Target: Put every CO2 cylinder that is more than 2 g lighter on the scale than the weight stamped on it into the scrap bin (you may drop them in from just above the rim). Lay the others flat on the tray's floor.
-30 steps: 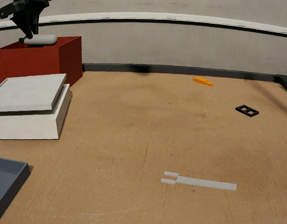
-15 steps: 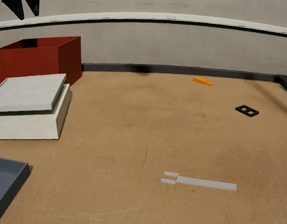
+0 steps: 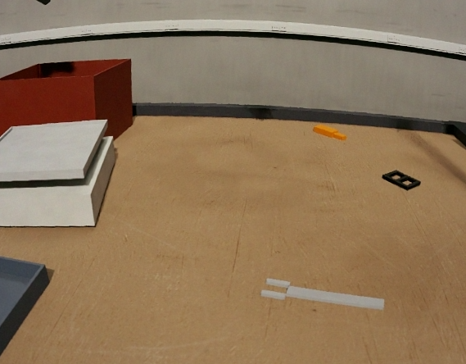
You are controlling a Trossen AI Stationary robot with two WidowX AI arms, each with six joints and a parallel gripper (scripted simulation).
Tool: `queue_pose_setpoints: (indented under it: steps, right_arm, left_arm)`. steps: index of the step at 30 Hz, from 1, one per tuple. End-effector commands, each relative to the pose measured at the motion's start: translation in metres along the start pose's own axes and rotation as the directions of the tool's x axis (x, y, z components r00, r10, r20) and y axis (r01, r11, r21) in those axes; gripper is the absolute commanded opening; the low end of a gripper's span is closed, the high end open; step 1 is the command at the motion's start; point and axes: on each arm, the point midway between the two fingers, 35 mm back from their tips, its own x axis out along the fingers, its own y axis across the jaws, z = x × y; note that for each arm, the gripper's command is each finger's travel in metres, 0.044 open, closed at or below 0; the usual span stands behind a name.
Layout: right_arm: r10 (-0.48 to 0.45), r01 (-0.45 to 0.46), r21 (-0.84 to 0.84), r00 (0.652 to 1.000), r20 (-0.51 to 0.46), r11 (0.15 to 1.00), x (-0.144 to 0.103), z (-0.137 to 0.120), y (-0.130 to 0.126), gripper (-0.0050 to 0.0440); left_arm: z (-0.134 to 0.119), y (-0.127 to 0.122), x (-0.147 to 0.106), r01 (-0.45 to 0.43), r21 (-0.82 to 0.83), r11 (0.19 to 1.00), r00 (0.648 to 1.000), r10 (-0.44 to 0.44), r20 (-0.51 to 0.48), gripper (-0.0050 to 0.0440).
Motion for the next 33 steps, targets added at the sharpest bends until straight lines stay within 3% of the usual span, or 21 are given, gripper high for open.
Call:
queue_pose_setpoints:
  steps: [1,4,6,12,21,23,24,33]
  right_arm:
    - [0.15,-0.15,-0.01,0.984,0.093,0.989,-0.044,0.024,-0.002,0.044]
    - [0.227,-0.224,-0.036,0.965,0.133,0.974,-0.065,0.028,-0.002,0.044]
    - [0.227,-0.224,-0.036,0.965,0.133,0.974,-0.065,0.028,-0.002,0.044]
    - [0.332,-0.322,-0.084,0.924,0.192,0.943,-0.096,0.032,-0.002,0.044]
    - [0.42,-0.397,-0.138,0.874,0.245,0.907,-0.124,0.032,-0.002,0.044]
    - [0.42,-0.397,-0.138,0.874,0.245,0.907,-0.124,0.032,-0.002,0.044]
    - [0.428,-0.404,-0.144,0.868,0.25,0.903,-0.126,0.032,-0.002,0.044]
    - [0.483,-0.447,-0.185,0.828,0.283,0.875,-0.145,0.031,-0.002,0.044]
  left_arm:
    - [0.018,-0.023,-0.012,-0.076,-0.082,0.994,0.983,0.089,0.161,0.044]
    - [0.023,-0.039,-0.013,-0.069,-0.15,0.986,0.97,0.101,0.221,0.044]
    - [0.023,-0.039,-0.013,-0.069,-0.15,0.986,0.97,0.101,0.221,0.044]
    - [0.033,-0.052,-0.013,-0.101,-0.233,0.967,0.934,0.173,0.311,0.044]
    - [0.049,-0.06,-0.013,-0.149,-0.309,0.939,0.866,0.275,0.418,0.044]
    - [0.049,-0.06,-0.013,-0.149,-0.309,0.939,0.866,0.275,0.418,0.044]
    - [0.057,-0.057,-0.017,-0.176,-0.307,0.935,0.838,0.306,0.452,0.044]
    - [0.078,-0.066,-0.017,-0.214,-0.395,0.893,0.727,0.415,0.546,0.044]
